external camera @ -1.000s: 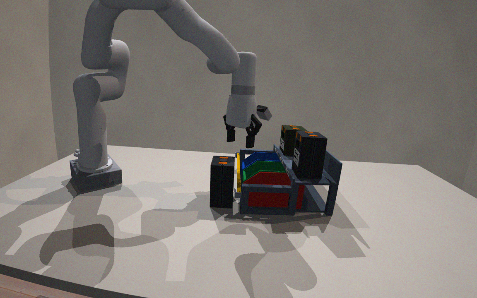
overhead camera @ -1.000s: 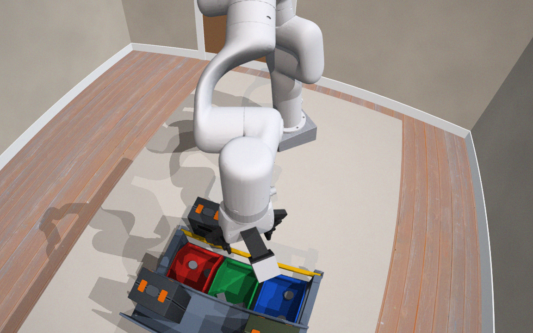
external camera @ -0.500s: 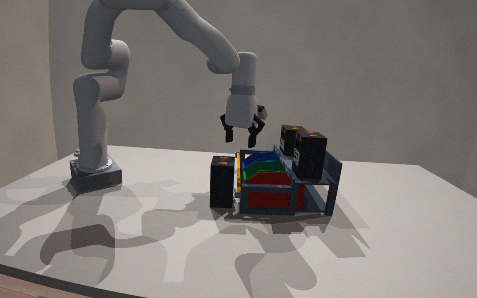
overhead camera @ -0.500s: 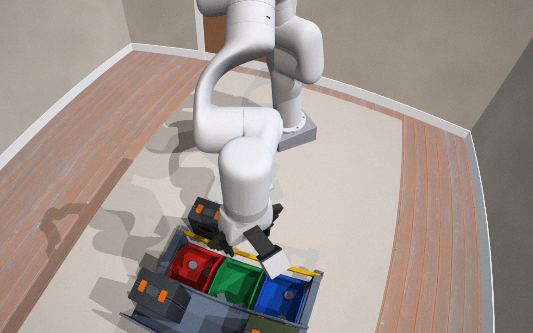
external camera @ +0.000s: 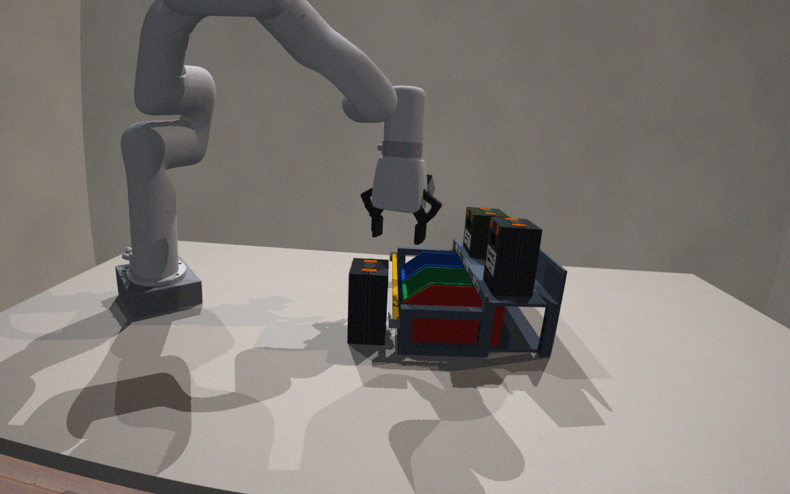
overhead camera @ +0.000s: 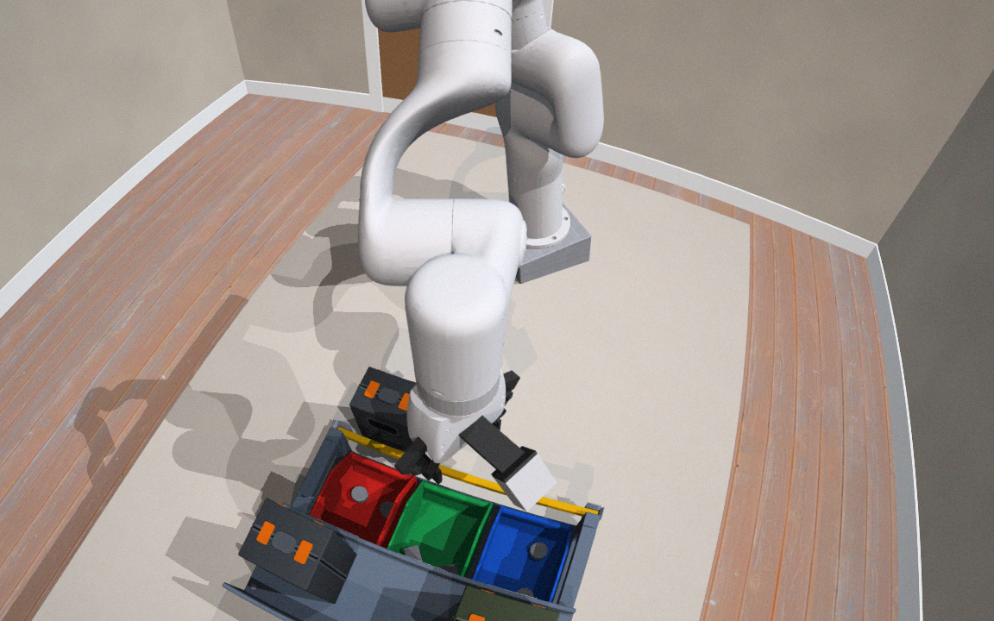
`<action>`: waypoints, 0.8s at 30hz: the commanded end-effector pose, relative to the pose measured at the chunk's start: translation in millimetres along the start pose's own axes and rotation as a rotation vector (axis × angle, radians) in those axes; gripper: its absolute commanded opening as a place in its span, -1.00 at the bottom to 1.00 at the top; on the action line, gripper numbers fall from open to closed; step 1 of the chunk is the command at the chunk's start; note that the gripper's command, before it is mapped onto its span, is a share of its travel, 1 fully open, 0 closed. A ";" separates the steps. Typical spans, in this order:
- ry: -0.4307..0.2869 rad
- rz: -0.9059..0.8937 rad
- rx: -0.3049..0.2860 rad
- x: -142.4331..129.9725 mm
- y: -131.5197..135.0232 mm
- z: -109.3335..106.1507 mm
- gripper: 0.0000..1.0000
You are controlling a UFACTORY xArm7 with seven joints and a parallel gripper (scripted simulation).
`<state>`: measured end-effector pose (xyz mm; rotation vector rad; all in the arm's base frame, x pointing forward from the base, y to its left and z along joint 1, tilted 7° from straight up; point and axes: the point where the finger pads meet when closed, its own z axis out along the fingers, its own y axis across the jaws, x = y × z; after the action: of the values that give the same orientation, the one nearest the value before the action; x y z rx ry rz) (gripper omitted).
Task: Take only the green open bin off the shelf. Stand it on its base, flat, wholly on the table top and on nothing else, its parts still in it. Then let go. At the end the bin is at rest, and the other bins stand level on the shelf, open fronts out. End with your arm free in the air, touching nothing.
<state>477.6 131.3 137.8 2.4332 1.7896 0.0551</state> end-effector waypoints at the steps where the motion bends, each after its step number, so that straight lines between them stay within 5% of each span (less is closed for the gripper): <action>1: 0.004 -0.196 -0.003 0.9 1.1 -1.6 1.00; 13: 0.004 -0.196 -0.003 0.9 1.1 -1.6 1.00; 18: 0.004 -0.455 -0.003 0.9 1.1 -1.6 1.00; 24: 0.004 -0.455 -0.003 0.9 1.1 -1.6 1.00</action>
<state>477.5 131.3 137.8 1.9763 2.2783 0.0133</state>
